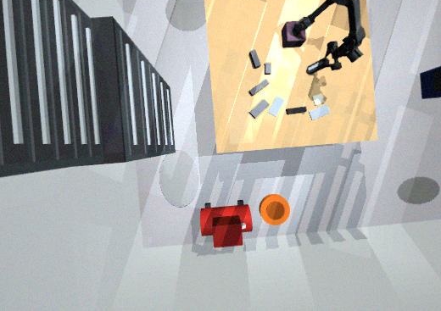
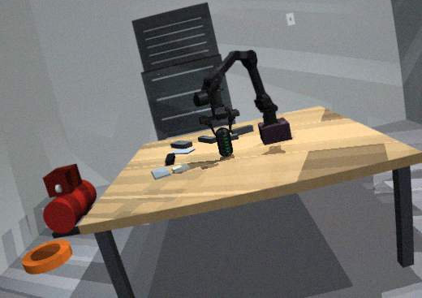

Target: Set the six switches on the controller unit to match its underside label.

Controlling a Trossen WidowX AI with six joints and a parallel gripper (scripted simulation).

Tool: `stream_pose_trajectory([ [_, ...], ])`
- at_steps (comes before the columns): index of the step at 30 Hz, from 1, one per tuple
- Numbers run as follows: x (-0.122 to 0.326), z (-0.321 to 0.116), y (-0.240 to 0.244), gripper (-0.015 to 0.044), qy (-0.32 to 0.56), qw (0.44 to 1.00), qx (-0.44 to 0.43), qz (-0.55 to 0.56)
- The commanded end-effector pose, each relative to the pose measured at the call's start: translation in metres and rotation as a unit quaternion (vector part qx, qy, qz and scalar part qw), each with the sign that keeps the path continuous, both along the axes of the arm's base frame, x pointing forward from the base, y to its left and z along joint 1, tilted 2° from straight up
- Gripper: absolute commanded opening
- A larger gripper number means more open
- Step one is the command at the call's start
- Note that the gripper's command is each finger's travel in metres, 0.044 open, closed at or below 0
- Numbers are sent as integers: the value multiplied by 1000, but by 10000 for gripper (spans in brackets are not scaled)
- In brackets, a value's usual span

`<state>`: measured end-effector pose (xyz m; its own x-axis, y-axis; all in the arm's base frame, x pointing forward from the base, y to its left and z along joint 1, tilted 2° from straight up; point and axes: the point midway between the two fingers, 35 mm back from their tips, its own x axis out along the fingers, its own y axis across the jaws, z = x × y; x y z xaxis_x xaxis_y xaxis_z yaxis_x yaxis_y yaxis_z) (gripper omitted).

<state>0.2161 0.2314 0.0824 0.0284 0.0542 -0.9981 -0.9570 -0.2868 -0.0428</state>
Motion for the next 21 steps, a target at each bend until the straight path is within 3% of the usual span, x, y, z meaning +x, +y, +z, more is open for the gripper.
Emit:
stream_pose_trajectory([
  [1, -1, -4, 3, 338, 4, 1000, -3, -2],
  [21, -5, -11, 17, 338, 4, 1000, -2, -2],
])
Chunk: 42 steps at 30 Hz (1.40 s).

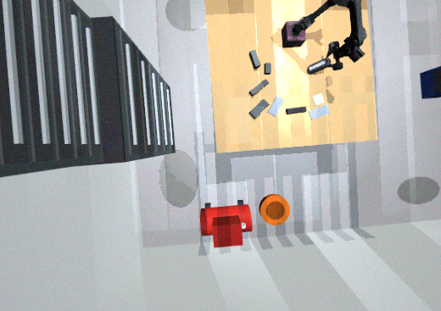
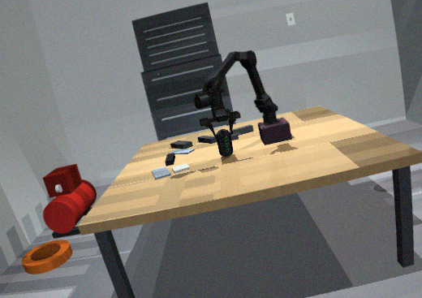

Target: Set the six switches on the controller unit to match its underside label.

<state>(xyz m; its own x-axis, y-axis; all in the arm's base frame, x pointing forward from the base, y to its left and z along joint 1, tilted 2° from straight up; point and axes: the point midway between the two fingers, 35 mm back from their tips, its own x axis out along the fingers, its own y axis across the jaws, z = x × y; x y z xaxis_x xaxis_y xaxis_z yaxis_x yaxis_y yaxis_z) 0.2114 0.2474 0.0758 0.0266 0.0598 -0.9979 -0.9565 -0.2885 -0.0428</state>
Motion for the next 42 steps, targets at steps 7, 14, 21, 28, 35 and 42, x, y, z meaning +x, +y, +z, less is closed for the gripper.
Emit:
stream_pose_trajectory([
  [7, -2, -7, 5, 338, 3, 1000, -5, -3],
  [14, -3, -10, 10, 338, 3, 1000, -4, -3],
  [21, -4, -13, 14, 338, 3, 1000, -4, -3],
  [28, -5, -17, 19, 338, 3, 1000, -4, -3],
  [35, -7, -20, 23, 338, 4, 1000, -4, -3],
  [42, -8, -24, 27, 338, 4, 1000, -4, -3],
])
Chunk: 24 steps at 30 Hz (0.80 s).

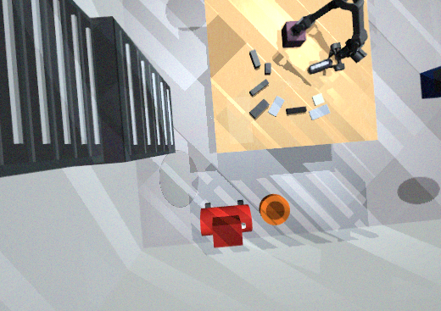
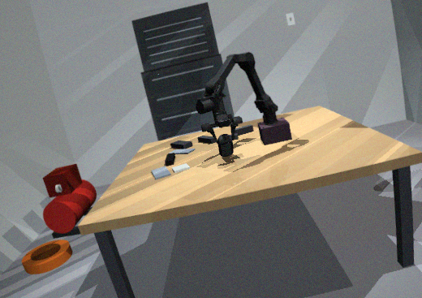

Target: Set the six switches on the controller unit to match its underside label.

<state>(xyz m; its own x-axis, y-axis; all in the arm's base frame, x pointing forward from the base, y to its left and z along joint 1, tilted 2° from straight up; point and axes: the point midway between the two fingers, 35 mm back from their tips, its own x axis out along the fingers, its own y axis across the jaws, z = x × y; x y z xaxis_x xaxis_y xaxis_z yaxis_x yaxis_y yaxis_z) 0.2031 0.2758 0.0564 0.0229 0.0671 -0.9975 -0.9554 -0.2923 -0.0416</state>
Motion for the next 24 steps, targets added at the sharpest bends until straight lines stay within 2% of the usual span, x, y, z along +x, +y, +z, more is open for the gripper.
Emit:
stream_pose_trajectory([
  [1, 1, -5, -1, 338, 2, 1000, -7, -5],
  [24, -3, -19, 11, 338, 2, 1000, -7, -5],
])
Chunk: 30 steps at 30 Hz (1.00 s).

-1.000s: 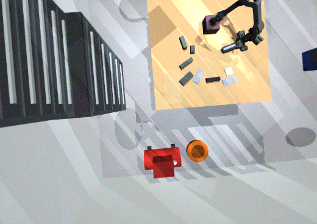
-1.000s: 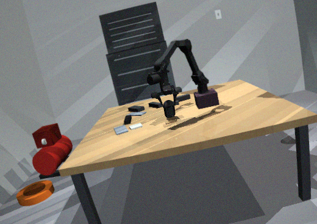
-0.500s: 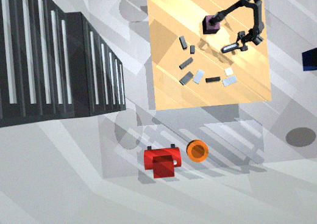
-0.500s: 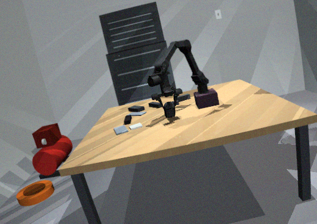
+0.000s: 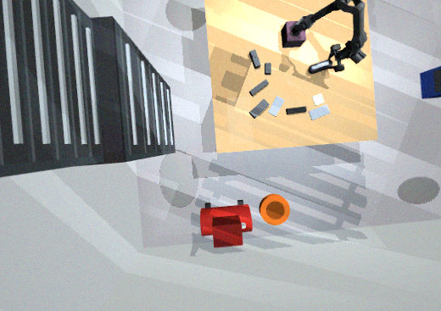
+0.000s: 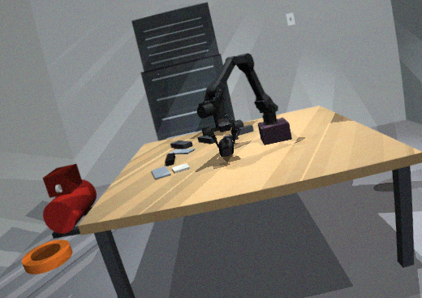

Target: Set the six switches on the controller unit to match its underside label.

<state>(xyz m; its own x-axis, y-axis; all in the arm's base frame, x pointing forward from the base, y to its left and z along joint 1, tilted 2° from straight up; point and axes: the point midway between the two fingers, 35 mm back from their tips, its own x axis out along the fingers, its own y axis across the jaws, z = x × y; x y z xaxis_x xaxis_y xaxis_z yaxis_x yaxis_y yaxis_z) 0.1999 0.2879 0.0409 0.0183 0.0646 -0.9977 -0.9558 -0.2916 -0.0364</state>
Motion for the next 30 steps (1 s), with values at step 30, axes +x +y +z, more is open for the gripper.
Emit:
stream_pose_trajectory([
  [30, -3, -23, 12, 338, 0, 1000, -5, -4],
])
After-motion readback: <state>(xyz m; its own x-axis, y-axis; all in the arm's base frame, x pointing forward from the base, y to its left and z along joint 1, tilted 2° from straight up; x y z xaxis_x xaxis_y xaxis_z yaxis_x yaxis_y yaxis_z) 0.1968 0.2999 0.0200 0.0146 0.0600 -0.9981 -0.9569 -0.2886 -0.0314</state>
